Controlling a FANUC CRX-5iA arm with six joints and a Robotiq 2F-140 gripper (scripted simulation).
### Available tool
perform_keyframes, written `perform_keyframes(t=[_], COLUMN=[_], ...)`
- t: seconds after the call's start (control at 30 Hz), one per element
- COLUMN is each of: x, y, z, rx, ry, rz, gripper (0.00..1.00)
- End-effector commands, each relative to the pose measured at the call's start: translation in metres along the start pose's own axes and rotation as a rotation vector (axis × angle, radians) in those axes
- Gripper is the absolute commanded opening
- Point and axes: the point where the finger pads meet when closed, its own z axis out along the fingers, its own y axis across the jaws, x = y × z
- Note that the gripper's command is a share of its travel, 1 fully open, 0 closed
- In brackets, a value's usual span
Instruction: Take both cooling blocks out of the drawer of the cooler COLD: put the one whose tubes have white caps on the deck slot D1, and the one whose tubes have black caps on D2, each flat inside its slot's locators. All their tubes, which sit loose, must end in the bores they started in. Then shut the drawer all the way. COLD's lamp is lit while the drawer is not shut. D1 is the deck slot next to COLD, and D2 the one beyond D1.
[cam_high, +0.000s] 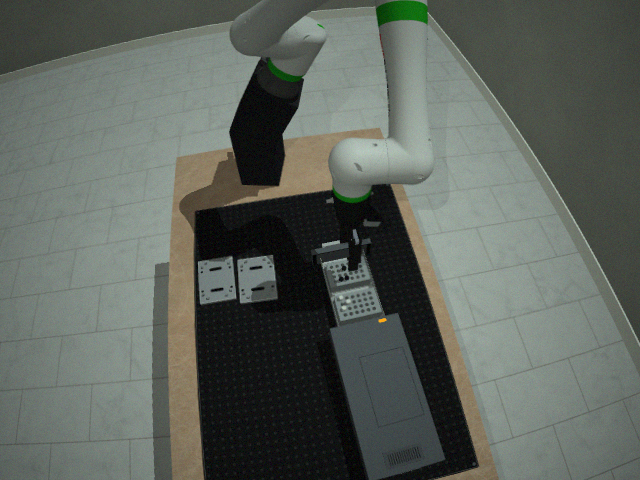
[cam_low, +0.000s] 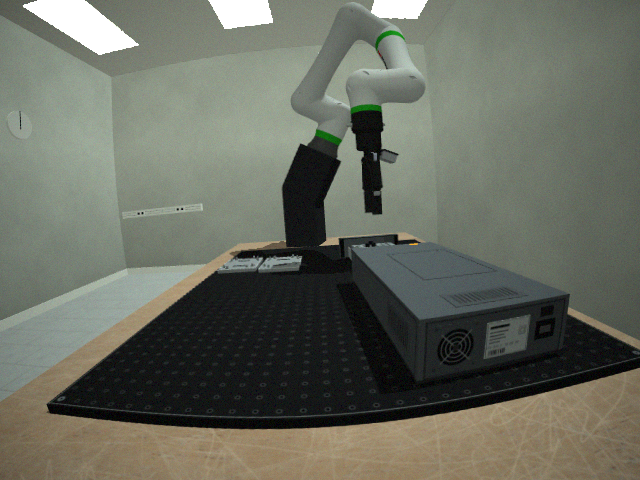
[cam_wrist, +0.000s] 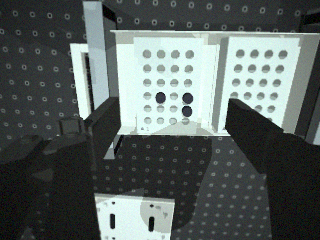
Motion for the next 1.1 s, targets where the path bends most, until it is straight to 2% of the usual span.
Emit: perform_keyframes(t=[0.0,0.8,1.07], x=[0.0,-0.0001,-0.0001], y=[0.0003,-0.0016,-0.0018], z=[-0.0008,-0.0008,0.0071], rx=[-0.002,-0.002,-0.002], ry=[0.0,0.0,0.0], rz=[0.0,0.0,0.0], gripper=[0.66,0.66,0.66])
